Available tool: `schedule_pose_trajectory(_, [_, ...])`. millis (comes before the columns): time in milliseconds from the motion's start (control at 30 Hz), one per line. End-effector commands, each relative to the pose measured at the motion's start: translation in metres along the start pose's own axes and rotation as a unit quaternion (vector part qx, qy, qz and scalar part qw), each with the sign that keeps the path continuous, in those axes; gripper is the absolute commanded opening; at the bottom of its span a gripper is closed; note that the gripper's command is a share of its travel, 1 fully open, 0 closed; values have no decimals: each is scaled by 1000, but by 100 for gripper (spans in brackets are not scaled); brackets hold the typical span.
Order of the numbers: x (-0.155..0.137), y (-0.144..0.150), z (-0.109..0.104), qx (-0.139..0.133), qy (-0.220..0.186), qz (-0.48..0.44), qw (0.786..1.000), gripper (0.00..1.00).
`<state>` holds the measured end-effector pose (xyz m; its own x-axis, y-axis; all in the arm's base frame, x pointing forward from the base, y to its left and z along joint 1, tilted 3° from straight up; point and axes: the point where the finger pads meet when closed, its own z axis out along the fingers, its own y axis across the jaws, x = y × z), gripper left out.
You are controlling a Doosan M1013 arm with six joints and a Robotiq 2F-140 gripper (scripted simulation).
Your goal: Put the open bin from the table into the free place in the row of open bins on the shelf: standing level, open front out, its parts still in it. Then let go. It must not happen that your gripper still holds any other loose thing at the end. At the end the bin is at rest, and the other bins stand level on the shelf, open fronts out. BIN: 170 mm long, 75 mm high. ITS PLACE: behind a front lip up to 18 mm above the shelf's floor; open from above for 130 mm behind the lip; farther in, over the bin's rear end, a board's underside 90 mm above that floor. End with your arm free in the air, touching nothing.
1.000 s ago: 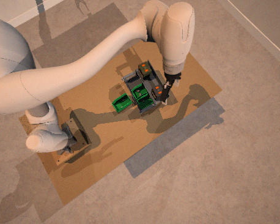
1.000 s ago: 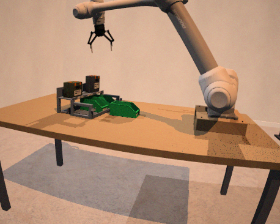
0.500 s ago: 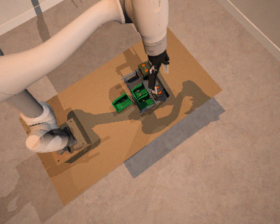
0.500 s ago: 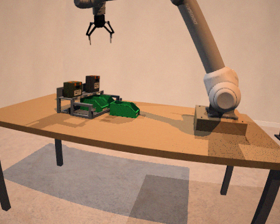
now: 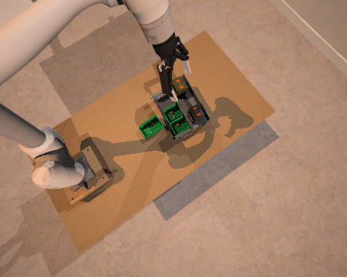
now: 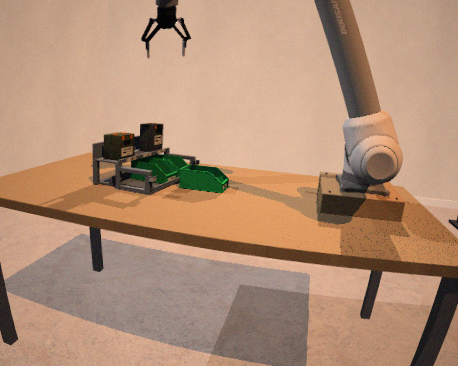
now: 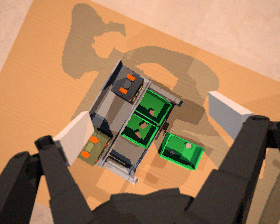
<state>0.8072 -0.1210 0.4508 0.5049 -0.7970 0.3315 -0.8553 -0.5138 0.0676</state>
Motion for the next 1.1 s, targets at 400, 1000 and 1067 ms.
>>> schedule_pose_trajectory(400, [-70,11,-83,30,31,-42,998,100])
schedule_pose_trajectory(1000, [-150,43,-166,70,66,-89,991,100])
schedule_pose_trajectory(1067, [-159,48,-175,74,70,-94,990,100])
